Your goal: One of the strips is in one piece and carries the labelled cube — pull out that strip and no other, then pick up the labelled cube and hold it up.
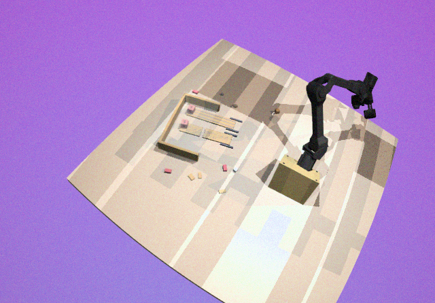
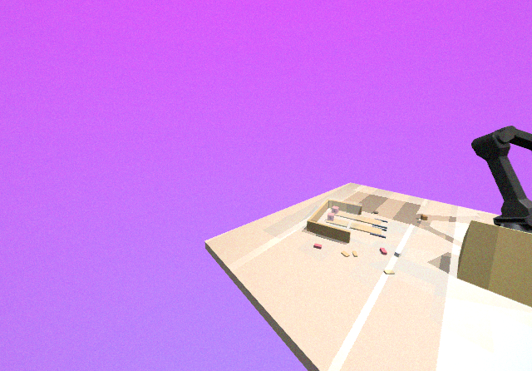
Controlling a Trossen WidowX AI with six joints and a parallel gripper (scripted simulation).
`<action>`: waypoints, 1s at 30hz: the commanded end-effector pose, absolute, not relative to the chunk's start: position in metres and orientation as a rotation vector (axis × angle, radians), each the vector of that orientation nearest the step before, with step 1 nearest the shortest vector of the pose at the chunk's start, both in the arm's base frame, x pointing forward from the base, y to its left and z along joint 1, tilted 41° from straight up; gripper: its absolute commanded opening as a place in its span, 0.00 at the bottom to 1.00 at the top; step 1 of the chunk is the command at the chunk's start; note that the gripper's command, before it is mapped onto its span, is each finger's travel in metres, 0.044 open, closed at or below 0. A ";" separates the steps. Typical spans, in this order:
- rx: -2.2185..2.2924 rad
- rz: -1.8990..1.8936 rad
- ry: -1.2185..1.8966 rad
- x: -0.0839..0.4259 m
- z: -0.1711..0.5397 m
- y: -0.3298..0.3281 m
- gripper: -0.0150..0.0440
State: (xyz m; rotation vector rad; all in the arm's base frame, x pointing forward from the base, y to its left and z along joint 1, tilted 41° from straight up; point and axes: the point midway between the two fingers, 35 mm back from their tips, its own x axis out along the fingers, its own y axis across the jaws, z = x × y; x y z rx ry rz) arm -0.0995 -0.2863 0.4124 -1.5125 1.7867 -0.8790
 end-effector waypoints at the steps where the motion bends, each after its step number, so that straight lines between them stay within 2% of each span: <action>1: -1.519 -0.874 1.780 -0.097 0.412 -0.287 0.93; 10: -1.524 -0.811 1.468 -0.015 0.380 -0.327 0.93; 17: -1.402 -0.750 1.199 0.078 0.340 -0.340 0.93; 23: -1.290 -0.653 1.016 0.165 0.303 -0.322 0.93; 30: -1.173 -0.516 0.861 0.254 0.261 -0.270 0.93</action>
